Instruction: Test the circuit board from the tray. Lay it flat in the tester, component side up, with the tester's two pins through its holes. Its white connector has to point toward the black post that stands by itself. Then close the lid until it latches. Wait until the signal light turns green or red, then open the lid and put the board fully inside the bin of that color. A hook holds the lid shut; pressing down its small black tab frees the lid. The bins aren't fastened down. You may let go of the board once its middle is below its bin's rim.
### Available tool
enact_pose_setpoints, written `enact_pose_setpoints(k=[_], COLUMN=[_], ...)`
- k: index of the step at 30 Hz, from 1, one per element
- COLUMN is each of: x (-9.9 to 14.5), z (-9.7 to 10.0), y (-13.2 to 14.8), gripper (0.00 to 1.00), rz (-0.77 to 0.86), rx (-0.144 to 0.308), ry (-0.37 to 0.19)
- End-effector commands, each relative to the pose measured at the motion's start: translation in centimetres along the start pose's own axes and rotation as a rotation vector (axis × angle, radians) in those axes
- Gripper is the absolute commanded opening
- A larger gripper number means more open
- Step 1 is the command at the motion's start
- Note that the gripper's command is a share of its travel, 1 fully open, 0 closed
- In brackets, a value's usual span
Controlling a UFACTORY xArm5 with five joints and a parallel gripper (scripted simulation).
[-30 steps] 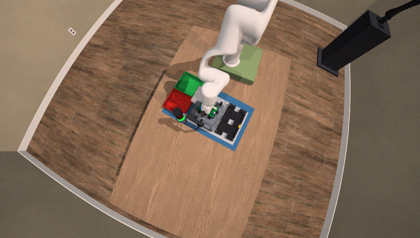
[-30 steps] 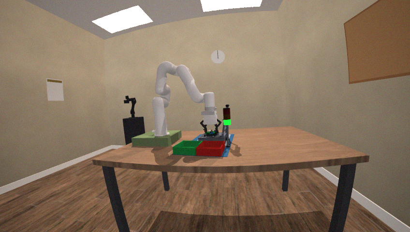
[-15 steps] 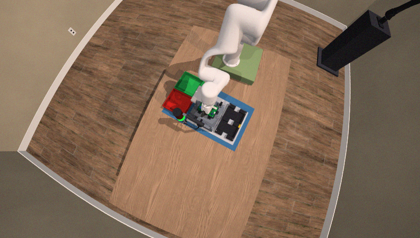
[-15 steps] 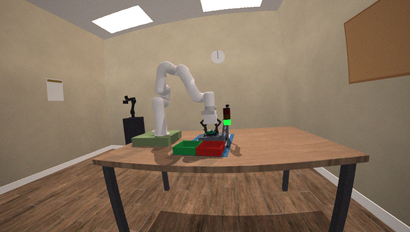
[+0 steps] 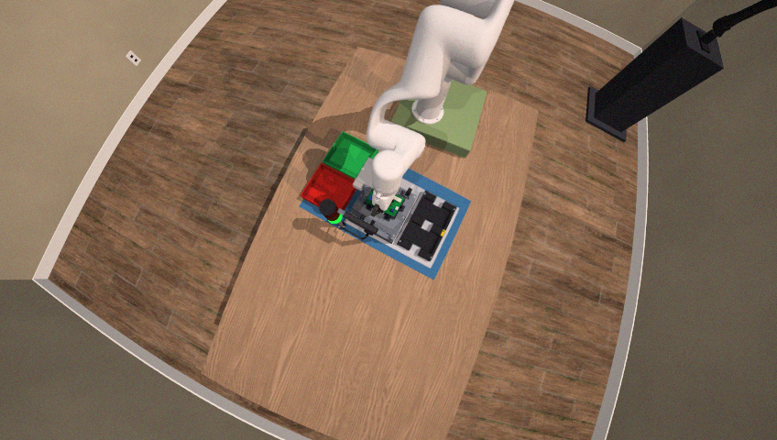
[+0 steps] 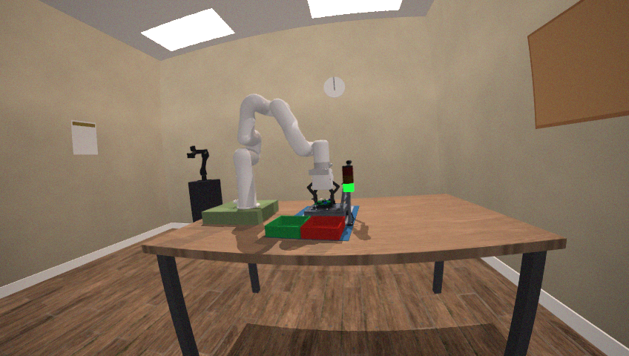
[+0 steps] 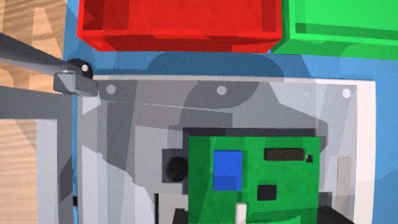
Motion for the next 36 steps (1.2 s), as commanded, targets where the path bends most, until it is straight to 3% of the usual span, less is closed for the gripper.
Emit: enact_pose_setpoints(k=[1, 36], x=[-0.01, -0.02], z=[0.26, 0.97], y=[-0.12, -0.11], gripper=[0.79, 0.79], rz=[0.0, 0.0], rx=[-0.004, -0.004], ry=[0.0, 0.0])
Point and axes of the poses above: the point where the finger pads meet when closed, its own z axis back along the fingers, its own y axis across the jaws, x = y × z, the point moved 4 cm from there along z, back along the fingers, and after that the axes turned 7 degrees about z, right-handed, at the moved point
